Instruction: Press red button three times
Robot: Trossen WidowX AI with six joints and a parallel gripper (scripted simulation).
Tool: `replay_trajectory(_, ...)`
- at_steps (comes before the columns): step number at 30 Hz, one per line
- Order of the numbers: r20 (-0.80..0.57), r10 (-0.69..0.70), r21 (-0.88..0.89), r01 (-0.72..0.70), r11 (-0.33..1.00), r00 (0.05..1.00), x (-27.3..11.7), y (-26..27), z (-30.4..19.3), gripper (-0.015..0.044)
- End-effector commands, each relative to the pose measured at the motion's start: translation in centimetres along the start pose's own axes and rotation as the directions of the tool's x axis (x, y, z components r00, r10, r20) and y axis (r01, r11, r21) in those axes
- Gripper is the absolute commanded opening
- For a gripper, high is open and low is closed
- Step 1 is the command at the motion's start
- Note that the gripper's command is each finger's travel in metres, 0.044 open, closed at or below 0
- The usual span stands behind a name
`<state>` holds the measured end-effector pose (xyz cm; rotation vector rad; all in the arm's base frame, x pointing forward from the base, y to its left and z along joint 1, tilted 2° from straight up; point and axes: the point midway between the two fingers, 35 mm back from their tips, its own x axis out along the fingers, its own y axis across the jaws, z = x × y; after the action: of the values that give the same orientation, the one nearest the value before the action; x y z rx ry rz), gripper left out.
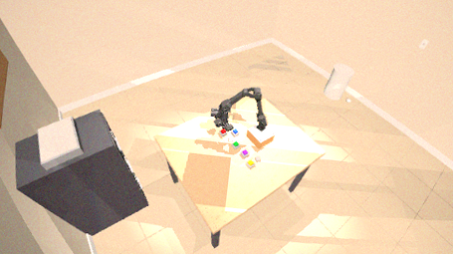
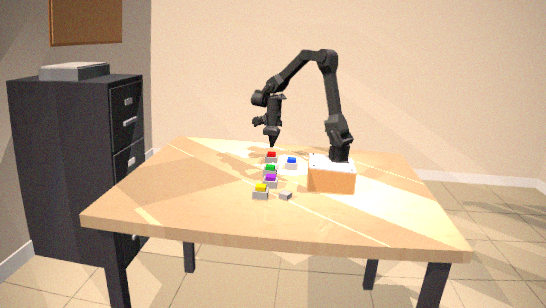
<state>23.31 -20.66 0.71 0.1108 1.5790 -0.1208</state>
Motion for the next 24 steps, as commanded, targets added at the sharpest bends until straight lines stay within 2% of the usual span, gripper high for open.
replay_trajectory(1, -0.004, -0.001, -0.003, 0.001, 1.0, 1.0, -0.2, 0.0, -0.1, 0.002)
replay_trajectory(24, -0.005, -0.001, -0.003, 0.001, 1.0, 1.0, 3.0, 0.0, -0.1, 0.002)
